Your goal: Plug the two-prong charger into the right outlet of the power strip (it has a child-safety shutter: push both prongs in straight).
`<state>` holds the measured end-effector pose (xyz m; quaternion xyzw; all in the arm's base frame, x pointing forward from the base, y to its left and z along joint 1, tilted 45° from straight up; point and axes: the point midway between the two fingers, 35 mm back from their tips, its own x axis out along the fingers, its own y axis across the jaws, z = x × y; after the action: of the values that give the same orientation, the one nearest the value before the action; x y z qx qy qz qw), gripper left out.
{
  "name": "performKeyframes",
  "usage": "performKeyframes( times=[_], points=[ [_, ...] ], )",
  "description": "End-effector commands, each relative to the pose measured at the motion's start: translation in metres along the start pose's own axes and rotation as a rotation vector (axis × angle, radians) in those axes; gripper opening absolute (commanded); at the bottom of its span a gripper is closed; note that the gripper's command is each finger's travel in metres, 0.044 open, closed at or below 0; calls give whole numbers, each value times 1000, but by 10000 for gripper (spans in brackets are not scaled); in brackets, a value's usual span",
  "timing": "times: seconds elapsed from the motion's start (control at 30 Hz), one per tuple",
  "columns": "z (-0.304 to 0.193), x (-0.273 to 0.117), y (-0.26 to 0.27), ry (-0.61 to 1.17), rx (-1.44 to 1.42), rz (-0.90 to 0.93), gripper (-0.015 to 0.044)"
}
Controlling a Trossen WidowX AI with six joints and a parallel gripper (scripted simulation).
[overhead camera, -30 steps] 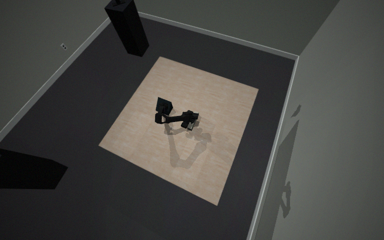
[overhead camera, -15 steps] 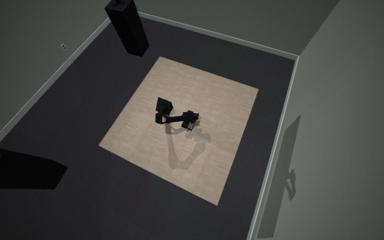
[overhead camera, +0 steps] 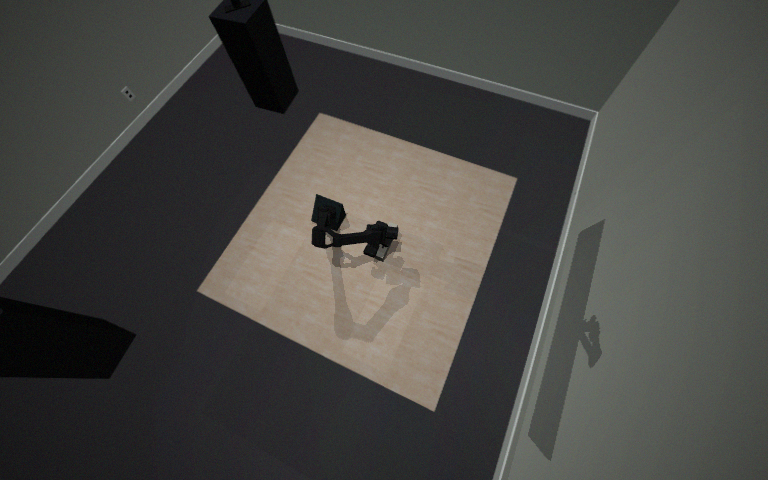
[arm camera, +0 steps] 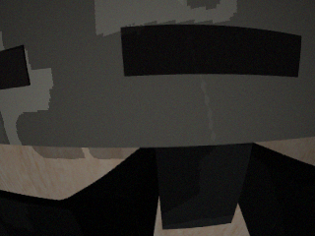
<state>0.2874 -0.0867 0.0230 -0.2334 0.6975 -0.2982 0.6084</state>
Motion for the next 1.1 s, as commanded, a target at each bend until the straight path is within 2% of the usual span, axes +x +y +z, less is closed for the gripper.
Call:
performKeyframes(
  times=[0.0, 1.07],
  points=[
    [9, -1, -1, -22, 22, 1, 0],
    [5, -1, -1, -22, 22, 1, 0]
  ],
)
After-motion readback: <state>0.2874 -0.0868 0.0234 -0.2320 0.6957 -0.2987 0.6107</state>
